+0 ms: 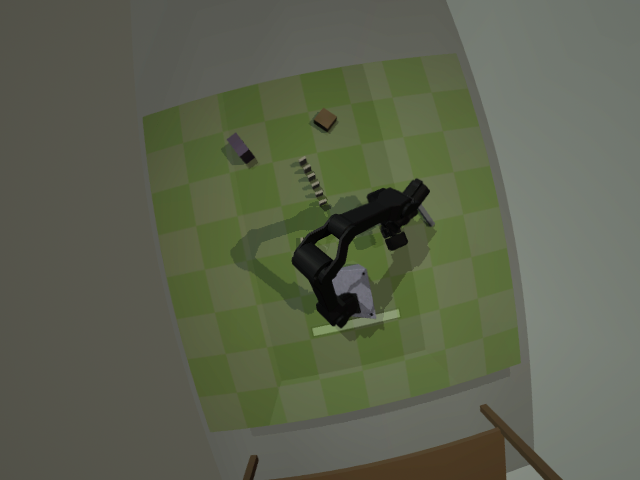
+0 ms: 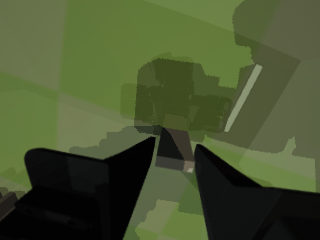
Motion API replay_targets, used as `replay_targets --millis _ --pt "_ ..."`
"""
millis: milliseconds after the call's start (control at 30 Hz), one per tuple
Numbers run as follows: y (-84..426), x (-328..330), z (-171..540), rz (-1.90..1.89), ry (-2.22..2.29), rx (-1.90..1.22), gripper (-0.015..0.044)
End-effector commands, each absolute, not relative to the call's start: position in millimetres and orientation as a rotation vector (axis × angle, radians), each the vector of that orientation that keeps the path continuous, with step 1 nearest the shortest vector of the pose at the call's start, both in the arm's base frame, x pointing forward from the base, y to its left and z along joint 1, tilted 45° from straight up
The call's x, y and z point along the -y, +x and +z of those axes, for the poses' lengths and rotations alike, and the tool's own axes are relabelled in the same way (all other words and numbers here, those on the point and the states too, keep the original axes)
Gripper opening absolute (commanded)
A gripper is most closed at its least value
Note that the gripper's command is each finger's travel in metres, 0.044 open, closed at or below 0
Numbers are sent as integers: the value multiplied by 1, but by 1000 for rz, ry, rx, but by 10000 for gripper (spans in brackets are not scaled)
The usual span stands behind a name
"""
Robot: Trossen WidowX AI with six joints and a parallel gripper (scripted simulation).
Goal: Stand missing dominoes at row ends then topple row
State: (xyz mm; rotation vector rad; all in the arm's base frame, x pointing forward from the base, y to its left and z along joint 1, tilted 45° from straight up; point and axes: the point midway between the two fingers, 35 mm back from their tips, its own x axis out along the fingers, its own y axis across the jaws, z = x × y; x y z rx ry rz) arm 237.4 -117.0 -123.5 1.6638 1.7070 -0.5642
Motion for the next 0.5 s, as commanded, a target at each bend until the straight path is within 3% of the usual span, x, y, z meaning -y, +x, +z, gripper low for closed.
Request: replay_targets --millis 0,300,467 --pt "237 116 -124 -567 1673 -1707 107" --pt "238 118 -122 -567 1672 -1706 107" --pt "240 173 -74 -572 1665 -1704 107"
